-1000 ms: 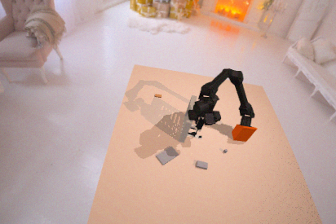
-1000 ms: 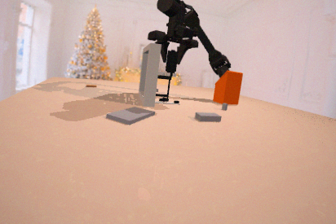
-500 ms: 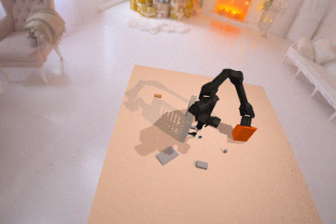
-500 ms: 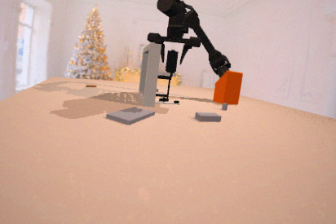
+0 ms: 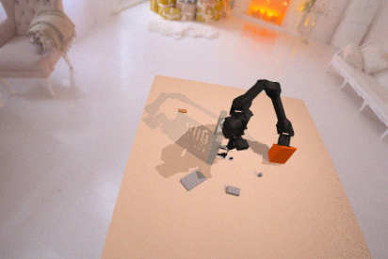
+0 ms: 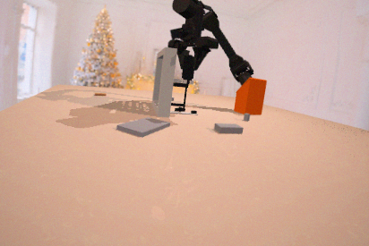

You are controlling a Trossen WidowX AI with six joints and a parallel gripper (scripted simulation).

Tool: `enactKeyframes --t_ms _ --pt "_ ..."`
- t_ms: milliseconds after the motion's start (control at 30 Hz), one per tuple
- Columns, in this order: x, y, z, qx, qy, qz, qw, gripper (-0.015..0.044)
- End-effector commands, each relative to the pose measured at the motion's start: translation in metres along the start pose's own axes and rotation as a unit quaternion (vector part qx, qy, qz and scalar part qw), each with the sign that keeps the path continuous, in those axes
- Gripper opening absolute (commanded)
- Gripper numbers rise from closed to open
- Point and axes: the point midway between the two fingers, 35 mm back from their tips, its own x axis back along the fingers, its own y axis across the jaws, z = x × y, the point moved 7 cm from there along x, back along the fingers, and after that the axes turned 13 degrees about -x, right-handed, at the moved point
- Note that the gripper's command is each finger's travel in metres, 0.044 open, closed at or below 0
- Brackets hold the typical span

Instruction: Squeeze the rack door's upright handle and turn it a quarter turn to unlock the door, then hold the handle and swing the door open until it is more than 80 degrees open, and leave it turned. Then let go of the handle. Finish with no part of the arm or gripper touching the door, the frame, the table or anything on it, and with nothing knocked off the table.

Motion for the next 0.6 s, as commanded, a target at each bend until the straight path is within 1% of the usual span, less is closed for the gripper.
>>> enactKeyframes --t_ms 0,267,400,567 --pt "0.0001 -0.0001 0.0002 -0.106 0.001 0.0 0.994 0.0293" --pt "0.0001 -0.0002 0.0002 -0.3 0.001 0.0 0.954 0.0293" --pt "0.0001 -0.0002 0.0002 -0.393 0.0 0.0 0.92 0.0293" --pt "0.0 -0.0003 0.0002 -0.504 0.0 0.0 0.864 0.0293"
